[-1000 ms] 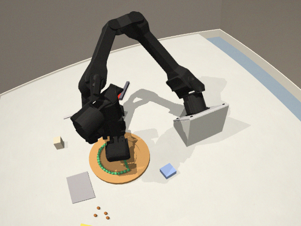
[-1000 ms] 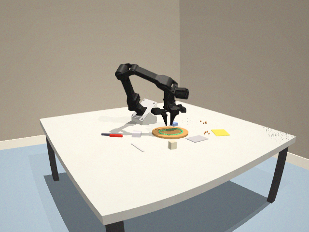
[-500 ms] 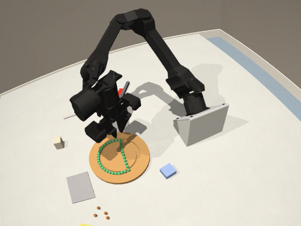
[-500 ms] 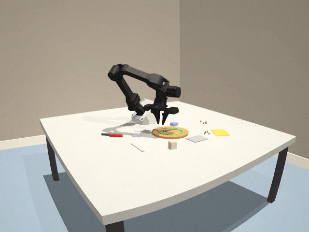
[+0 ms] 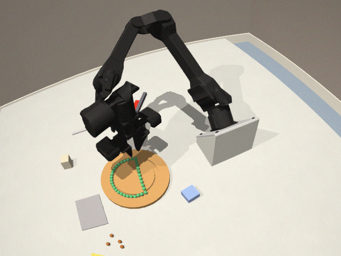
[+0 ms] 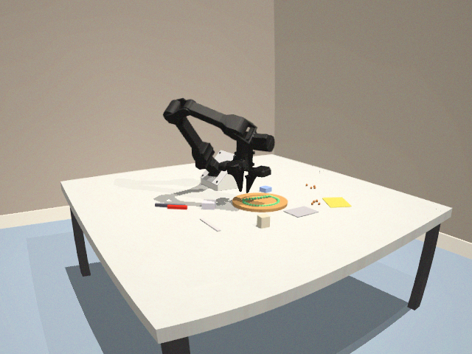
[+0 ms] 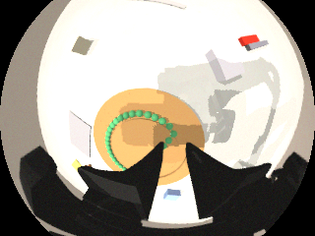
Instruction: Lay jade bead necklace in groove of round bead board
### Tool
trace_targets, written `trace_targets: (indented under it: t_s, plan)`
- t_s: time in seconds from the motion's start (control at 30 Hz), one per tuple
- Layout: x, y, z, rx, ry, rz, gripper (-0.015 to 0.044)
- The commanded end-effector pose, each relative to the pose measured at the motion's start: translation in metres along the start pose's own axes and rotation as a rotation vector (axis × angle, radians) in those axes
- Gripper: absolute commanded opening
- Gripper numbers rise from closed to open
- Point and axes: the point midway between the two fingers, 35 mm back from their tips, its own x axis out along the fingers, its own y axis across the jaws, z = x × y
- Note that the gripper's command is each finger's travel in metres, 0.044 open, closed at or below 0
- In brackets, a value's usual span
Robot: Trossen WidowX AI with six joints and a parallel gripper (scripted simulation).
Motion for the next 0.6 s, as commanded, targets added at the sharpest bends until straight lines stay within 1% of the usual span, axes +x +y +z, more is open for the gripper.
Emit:
trace_targets:
  t_s: [0.0,0.57]
  plan:
    - [0.001,0.001,0.0,0.001,0.0,0.004,0.012]
    - [0.028,-0.001,0.001,0.001,-0.005,-0.001,0.012]
